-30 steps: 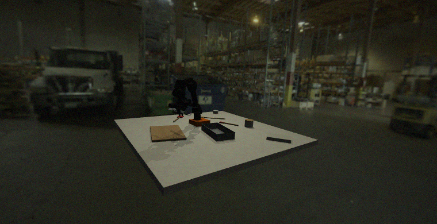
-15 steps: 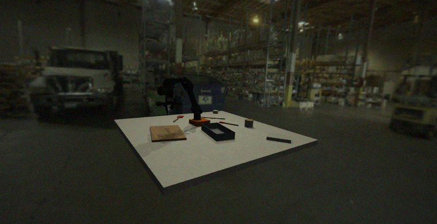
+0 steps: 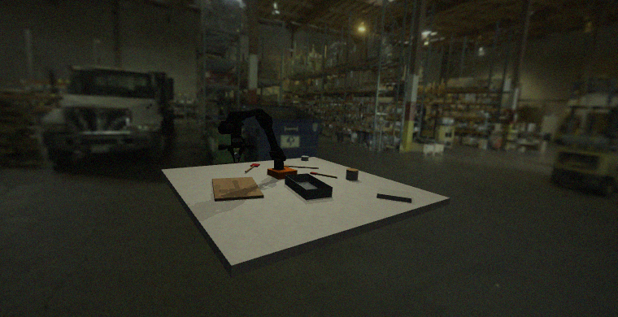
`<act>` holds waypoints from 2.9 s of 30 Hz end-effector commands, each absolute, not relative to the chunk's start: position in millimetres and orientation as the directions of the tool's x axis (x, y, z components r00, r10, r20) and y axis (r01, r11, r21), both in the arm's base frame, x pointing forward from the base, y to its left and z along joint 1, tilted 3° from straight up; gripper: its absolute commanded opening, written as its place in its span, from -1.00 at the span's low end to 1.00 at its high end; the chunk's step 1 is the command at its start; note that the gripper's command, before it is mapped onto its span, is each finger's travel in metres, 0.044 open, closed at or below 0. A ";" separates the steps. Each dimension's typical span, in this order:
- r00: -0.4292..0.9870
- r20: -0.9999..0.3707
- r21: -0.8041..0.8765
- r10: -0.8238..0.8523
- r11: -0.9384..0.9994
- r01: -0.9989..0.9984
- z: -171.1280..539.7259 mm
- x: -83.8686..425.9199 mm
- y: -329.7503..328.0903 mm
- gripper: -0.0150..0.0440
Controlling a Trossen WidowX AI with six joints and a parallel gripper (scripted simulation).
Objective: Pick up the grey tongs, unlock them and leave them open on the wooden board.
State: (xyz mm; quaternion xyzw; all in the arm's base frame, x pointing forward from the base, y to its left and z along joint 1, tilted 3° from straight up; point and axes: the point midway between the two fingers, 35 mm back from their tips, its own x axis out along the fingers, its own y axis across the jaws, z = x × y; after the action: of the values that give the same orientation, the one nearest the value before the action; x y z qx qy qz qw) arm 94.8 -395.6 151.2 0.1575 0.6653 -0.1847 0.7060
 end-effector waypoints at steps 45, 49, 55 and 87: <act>0.815 -0.383 -0.046 -0.434 0.891 0.452 193.9 65.0 -378.0 -1.00; 0.817 -0.380 -0.047 -0.434 0.891 0.452 194.2 64.8 -377.6 -1.00; 0.817 -0.380 -0.047 -0.434 0.891 0.452 194.2 64.8 -377.6 -1.00; 0.799 -0.421 -0.031 -0.429 0.887 0.460 190.9 67.2 -382.5 -1.00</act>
State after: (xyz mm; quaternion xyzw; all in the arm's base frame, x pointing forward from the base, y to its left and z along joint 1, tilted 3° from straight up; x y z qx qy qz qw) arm 64.9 -378.3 190.0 0.0344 0.2020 -0.2344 0.9503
